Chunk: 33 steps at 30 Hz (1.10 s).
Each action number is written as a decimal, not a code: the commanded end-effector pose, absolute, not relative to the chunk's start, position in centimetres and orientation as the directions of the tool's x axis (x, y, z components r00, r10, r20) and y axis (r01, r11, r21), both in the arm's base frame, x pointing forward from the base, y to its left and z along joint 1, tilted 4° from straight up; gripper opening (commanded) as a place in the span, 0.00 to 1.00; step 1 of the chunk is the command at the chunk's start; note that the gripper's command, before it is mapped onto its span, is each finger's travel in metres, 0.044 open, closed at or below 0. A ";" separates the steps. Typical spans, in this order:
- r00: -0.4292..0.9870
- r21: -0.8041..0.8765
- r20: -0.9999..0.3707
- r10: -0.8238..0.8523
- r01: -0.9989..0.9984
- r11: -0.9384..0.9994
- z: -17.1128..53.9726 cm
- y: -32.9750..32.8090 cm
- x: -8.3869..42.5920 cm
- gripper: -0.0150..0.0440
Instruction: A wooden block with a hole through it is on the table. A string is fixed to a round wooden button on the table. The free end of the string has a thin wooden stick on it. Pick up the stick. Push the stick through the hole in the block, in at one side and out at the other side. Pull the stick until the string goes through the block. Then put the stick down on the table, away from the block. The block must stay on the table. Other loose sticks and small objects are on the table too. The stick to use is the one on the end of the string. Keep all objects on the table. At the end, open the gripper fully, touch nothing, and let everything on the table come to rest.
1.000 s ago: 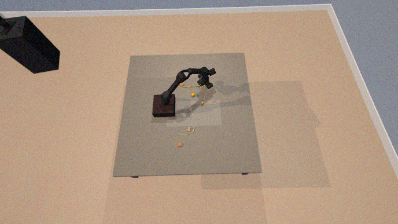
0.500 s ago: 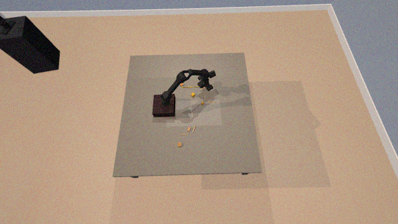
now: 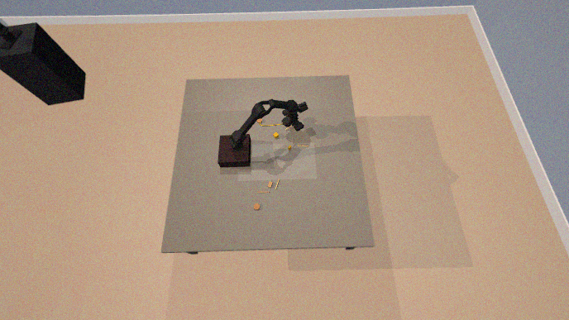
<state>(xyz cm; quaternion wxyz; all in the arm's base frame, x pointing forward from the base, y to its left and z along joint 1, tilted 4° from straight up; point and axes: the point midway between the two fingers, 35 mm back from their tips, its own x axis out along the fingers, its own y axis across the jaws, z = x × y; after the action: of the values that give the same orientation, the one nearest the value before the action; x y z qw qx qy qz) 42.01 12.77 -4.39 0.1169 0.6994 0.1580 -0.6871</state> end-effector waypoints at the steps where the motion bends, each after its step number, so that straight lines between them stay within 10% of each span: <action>1: 0.005 -0.054 -0.998 0.060 0.386 -0.921 -4.3 12.5 41.4 0.25; 33: 0.001 -0.054 -0.998 0.058 0.386 -0.921 -4.5 11.0 37.9 0.25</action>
<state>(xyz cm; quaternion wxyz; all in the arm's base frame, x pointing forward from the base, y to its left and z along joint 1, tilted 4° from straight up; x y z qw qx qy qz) 38.42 11.23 -4.48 0.1172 0.6981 0.1579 -0.6885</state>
